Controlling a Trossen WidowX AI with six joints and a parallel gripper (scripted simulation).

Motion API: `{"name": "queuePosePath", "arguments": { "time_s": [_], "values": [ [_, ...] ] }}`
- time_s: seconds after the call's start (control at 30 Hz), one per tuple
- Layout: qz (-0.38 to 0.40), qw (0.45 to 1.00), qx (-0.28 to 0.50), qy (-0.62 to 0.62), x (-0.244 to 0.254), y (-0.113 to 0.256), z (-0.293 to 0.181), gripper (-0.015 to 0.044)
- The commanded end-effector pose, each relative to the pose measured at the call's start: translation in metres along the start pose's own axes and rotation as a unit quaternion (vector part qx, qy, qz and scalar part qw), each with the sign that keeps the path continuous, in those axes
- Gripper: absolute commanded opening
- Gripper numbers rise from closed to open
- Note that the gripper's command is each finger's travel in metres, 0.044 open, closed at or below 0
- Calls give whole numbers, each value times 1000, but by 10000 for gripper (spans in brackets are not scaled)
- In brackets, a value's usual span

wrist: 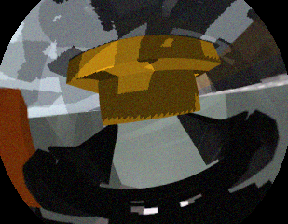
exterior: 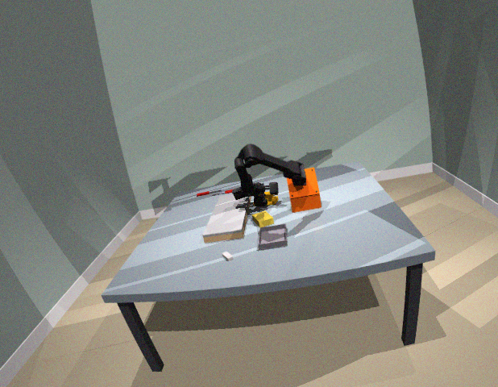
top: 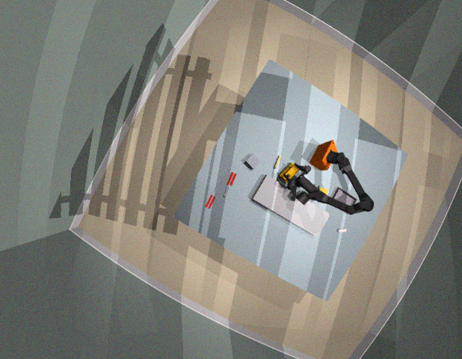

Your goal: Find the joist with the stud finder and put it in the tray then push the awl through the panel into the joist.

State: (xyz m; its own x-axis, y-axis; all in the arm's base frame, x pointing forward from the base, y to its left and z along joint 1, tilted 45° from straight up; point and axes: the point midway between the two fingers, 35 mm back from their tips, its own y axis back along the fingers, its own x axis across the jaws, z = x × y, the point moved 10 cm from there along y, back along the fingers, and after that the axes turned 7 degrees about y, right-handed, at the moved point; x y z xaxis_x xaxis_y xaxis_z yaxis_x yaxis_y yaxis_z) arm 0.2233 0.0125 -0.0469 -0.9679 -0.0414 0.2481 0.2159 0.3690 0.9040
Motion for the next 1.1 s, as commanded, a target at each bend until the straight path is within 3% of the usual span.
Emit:
{"name": "queuePosePath", "arguments": {
  "time_s": [0.0,0.5,0.8,1.07],
  "values": [
    [-6,1000,-2,-5,-2,9,-1,440],
    [-6,1000,-2,-5,-1,27,-1,440],
    [-2,1000,3,-1,9,50,-67,440],
    [5,999,-28,-40,7,41,-64,440]
  ]
}}
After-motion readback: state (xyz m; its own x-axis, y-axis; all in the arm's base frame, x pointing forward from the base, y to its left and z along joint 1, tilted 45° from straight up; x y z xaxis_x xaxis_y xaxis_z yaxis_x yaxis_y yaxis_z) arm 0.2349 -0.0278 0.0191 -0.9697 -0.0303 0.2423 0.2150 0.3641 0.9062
